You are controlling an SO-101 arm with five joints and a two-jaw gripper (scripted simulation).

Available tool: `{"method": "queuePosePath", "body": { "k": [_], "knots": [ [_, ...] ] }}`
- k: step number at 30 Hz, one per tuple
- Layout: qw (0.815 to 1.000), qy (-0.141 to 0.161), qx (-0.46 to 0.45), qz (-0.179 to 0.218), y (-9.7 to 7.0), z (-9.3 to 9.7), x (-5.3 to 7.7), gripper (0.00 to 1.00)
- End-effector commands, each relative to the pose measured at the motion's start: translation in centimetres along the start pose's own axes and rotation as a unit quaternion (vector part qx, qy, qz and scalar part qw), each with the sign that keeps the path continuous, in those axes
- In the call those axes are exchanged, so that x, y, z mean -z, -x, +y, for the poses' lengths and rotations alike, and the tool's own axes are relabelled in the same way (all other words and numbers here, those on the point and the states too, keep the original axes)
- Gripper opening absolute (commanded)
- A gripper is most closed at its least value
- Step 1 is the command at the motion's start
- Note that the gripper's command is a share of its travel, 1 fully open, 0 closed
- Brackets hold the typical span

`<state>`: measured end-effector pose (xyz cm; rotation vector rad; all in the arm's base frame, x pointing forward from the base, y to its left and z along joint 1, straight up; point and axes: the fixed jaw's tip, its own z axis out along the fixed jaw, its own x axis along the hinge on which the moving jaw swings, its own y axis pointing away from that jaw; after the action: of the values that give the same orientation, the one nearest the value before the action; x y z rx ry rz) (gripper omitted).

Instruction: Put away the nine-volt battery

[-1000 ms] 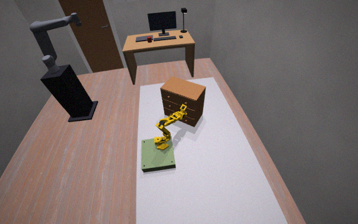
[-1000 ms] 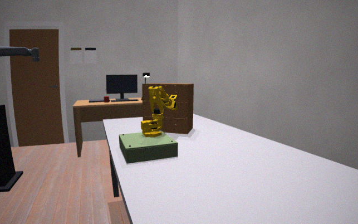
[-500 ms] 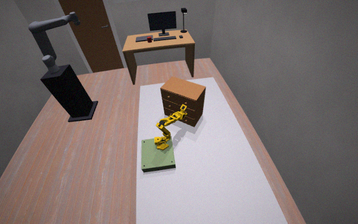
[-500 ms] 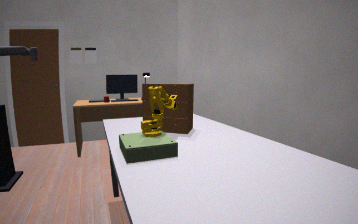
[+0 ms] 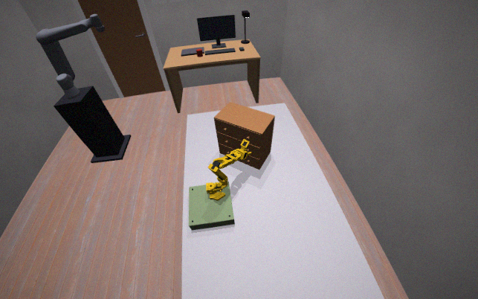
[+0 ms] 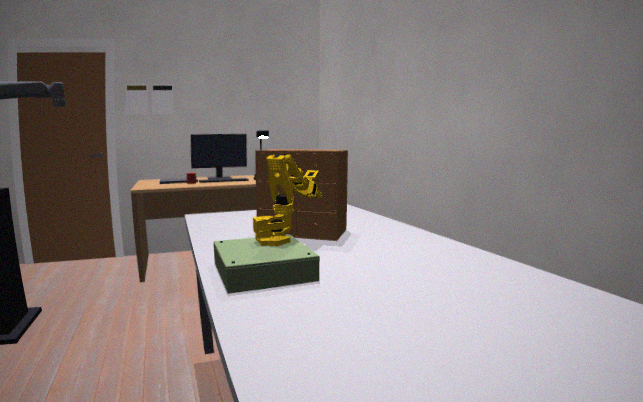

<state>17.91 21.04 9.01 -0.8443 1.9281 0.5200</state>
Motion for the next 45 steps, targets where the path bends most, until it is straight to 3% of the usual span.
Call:
{"method": "queuePosePath", "body": {
  "k": [1, 17, 26, 36, 45],
  "knots": [
    [1.000, -0.001, -0.001, 0.000, 0.0, -0.1, 0.0, 0.21],
    [1.000, -0.008, 0.006, -0.001, -1.4, -0.4, 3.3, 0.21],
    [1.000, -0.011, 0.008, -0.001, -2.3, -0.6, 4.4, 0.21],
    [1.000, -0.011, 0.008, -0.001, -2.3, -0.6, 4.4, 0.21],
    [0.997, -0.012, 0.010, 0.075, -4.0, -0.6, 5.2, 0.21]
  ]
}}
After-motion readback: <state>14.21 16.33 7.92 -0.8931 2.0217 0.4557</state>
